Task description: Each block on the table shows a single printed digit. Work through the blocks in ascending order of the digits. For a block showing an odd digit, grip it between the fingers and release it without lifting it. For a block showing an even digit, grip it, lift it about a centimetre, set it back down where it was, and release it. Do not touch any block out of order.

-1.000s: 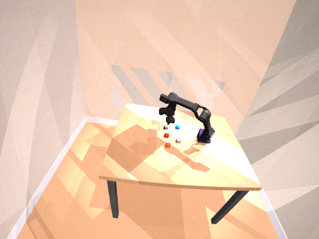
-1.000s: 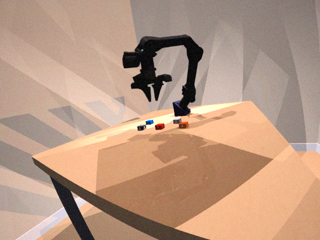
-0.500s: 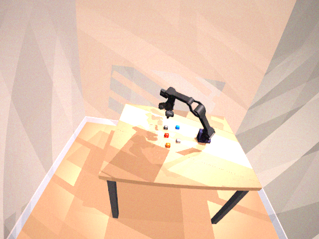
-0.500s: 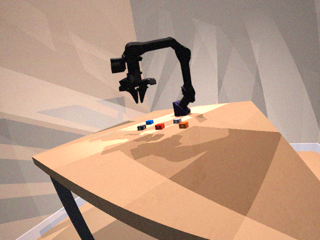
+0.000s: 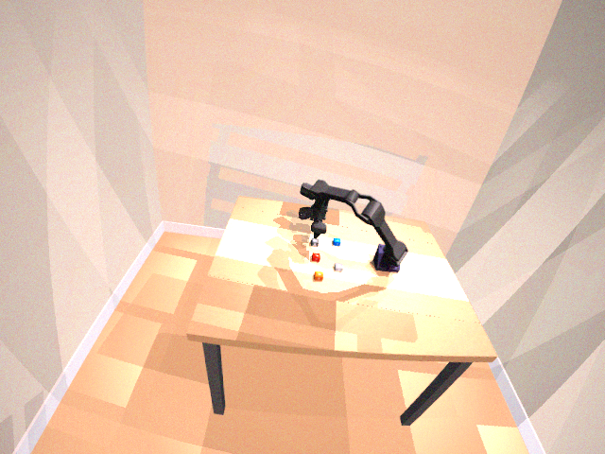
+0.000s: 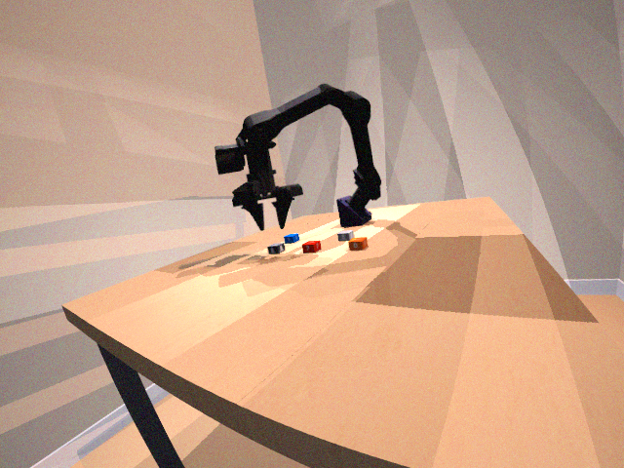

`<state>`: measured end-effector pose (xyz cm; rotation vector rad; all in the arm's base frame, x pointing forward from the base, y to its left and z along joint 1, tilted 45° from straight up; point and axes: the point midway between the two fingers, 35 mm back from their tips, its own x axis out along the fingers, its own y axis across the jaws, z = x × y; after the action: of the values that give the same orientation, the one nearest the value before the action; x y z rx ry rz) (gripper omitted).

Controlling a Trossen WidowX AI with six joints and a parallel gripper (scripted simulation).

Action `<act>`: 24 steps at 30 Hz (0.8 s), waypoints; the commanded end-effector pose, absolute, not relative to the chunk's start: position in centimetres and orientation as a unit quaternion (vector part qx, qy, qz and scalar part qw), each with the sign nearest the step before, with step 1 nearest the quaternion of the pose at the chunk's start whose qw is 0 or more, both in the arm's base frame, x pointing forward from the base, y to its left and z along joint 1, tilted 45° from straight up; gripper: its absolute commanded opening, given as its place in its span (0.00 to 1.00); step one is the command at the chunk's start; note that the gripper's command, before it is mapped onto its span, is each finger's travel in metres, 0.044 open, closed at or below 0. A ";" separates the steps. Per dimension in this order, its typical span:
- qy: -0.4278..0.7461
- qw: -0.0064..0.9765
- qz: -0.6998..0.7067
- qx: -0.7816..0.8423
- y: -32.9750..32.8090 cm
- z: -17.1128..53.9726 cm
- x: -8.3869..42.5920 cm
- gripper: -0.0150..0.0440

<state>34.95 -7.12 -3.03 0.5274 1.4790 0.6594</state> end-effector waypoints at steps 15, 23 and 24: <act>0.654 0.656 0.292 0.238 -4.5 -5.6 34.7 0.93; 0.654 0.656 0.292 0.238 -3.6 -6.5 34.6 0.93; 0.654 0.656 0.292 0.238 -3.5 -6.6 34.6 0.93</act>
<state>34.76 -4.00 -6.19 0.5294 1.4752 0.6603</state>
